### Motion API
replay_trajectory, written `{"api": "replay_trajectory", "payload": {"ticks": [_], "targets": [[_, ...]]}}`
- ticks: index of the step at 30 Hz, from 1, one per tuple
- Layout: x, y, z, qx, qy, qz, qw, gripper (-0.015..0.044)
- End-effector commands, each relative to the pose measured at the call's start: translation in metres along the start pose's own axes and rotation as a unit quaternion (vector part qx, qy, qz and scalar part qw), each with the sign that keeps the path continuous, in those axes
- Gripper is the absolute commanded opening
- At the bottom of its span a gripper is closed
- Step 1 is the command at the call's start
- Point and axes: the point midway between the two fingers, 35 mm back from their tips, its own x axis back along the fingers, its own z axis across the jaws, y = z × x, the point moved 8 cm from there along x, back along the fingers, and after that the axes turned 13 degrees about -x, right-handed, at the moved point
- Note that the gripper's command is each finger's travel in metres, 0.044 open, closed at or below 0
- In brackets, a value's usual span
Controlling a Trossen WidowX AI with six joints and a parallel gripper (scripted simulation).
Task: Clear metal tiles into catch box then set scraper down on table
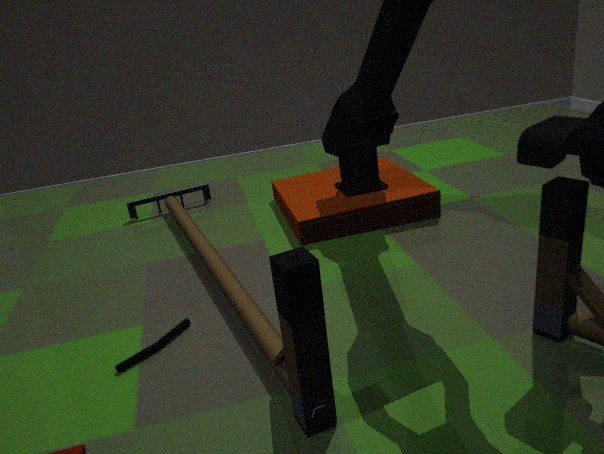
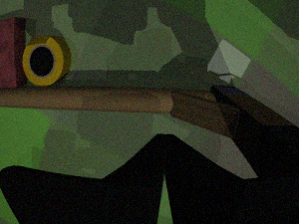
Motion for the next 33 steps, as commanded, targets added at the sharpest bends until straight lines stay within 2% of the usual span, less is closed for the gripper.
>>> {"api": "replay_trajectory", "payload": {"ticks": [1, 33], "targets": [[-0.006, 0.0, 0.0, -0.003, 0.001, -0.002, 1.0, 0.0], [-0.009, 0.008, -0.02, -0.002, 0.0, -0.002, 1.0, 0.0]]}}
